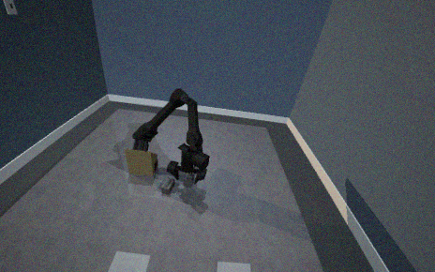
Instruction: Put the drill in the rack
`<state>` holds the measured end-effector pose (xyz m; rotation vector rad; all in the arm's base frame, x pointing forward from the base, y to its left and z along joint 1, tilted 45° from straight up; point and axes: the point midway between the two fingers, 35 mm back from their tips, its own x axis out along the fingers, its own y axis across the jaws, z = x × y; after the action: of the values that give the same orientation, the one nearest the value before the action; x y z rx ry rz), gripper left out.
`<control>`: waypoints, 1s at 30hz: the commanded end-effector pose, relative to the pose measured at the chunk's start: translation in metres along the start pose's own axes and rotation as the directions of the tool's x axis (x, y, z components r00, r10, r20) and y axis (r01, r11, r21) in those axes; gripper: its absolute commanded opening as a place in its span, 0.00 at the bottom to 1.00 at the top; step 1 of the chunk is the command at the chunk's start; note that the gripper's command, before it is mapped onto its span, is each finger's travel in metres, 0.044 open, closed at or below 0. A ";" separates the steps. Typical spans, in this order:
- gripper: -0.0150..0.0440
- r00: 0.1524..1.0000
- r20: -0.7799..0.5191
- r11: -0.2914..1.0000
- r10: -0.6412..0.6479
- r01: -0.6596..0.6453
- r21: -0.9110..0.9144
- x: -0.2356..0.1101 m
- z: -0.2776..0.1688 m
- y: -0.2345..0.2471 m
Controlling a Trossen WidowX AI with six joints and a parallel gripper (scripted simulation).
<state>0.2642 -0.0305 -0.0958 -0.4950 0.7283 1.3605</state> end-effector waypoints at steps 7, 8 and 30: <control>0.96 1.000 0.002 1.000 0.003 -0.003 -0.001 0.007 0.003 0.001; 0.91 1.000 0.002 1.000 0.003 -0.003 -0.001 0.007 0.003 0.001; 0.25 1.000 0.003 1.000 0.003 -0.003 0.000 0.007 0.002 0.001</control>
<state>0.2630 -0.0235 -0.0990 -0.4895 0.7310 1.3651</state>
